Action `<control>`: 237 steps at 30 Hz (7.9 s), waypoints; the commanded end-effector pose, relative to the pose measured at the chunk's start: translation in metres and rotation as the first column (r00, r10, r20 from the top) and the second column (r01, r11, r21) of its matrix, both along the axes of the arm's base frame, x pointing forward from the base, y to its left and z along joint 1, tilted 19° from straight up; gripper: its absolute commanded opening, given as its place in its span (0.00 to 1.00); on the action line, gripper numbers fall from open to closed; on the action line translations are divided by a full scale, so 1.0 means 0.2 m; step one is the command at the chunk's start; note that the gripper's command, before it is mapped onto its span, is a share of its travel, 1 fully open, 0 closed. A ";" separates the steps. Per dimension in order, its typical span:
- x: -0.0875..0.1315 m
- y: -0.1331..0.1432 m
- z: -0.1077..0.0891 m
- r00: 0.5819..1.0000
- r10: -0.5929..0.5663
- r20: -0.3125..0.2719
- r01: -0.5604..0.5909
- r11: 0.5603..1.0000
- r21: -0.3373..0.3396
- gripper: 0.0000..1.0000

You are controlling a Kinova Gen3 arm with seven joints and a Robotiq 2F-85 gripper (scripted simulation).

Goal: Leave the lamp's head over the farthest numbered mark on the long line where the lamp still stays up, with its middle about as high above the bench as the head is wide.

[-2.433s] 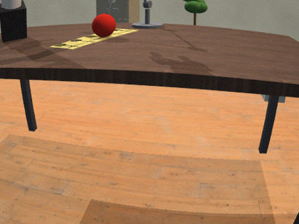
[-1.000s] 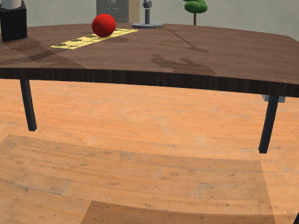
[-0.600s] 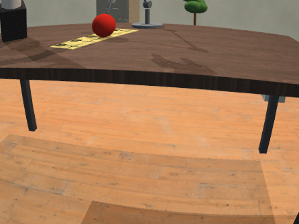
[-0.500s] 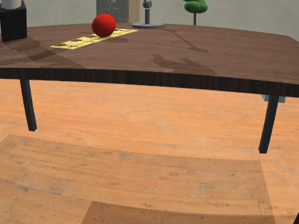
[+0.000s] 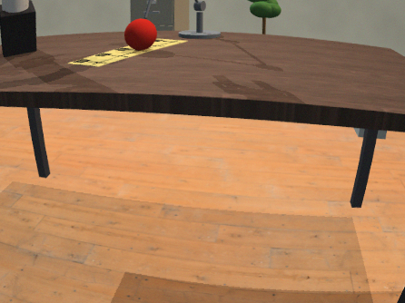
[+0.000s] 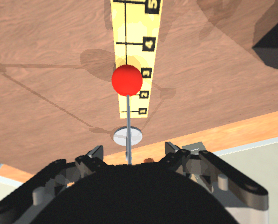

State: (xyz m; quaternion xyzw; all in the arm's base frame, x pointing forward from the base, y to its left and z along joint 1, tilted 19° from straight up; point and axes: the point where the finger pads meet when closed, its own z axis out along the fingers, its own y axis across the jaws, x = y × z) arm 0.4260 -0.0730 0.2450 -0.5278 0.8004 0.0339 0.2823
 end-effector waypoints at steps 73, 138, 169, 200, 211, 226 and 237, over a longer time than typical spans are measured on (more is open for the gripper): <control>0.24 0.66 0.52 1.000 -0.006 -0.002 0.006 1.000 0.012 1.00; 0.47 0.93 0.48 0.964 -0.233 -0.132 0.165 0.904 -0.395 1.00; 0.48 0.89 0.38 0.904 -0.380 -0.194 0.160 0.724 -0.671 1.00; 0.55 0.88 0.02 0.912 -0.356 -0.203 0.137 0.731 -0.669 1.00; 0.57 0.85 -0.12 0.913 -0.353 -0.202 0.135 0.731 -0.669 1.00; 0.60 0.81 -0.28 0.914 -0.351 -0.201 0.135 0.732 -0.668 1.00; 0.61 0.79 -0.31 0.913 -0.353 -0.204 0.133 0.731 -0.669 1.00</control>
